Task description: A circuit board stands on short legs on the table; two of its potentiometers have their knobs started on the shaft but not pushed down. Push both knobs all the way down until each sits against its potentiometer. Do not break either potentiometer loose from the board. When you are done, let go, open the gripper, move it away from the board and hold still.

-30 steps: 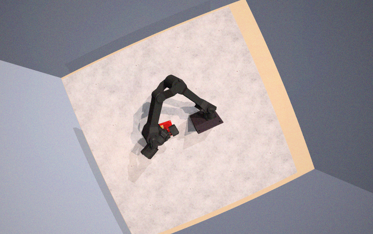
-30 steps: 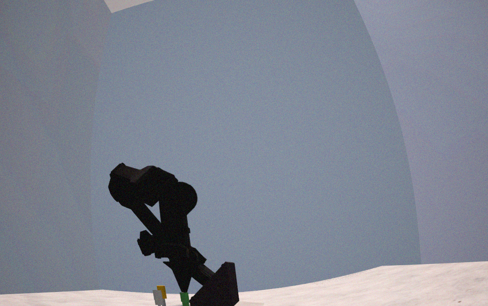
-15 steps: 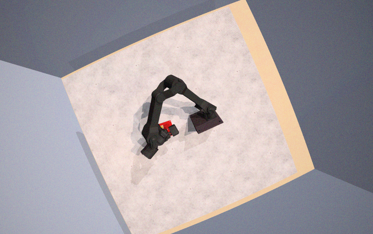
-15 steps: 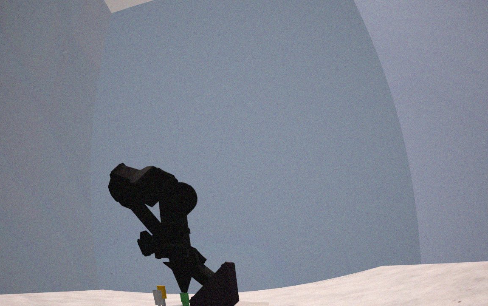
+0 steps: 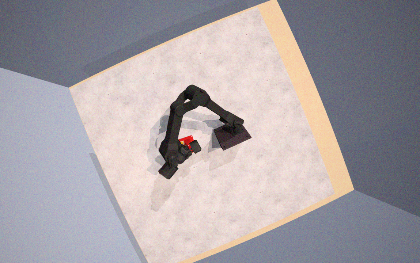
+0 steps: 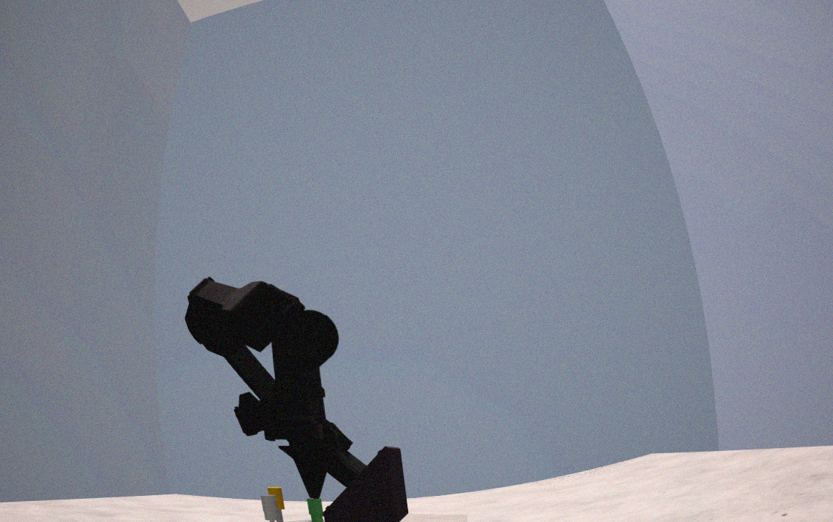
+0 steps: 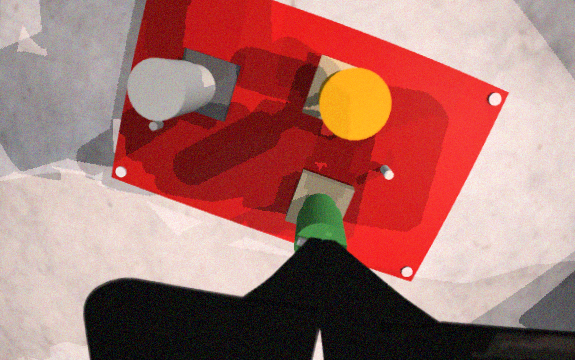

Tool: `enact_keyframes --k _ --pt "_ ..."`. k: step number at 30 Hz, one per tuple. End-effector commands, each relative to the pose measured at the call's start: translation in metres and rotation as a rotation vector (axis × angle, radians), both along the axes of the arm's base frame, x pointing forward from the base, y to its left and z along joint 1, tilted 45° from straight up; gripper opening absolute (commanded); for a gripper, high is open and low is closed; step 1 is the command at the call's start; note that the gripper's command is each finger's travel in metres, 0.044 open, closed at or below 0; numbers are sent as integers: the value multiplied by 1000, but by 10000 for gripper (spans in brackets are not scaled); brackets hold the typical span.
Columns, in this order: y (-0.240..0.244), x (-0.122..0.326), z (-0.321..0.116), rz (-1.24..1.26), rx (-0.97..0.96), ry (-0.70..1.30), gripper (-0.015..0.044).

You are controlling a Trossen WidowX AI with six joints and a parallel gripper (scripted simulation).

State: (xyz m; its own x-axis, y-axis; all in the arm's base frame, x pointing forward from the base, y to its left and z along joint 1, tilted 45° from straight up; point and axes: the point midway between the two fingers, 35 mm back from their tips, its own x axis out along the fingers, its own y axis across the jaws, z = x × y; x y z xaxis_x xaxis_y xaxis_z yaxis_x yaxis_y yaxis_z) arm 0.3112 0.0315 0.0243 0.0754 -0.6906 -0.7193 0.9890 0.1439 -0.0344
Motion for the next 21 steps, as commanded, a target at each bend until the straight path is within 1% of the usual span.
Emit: enact_keyframes --k 1,17,21 --pt "-5 2 -2 -27 -10 4 0" --pt "12 1 14 -27 -10 4 0" --pt "7 0 11 -27 -16 9 105"
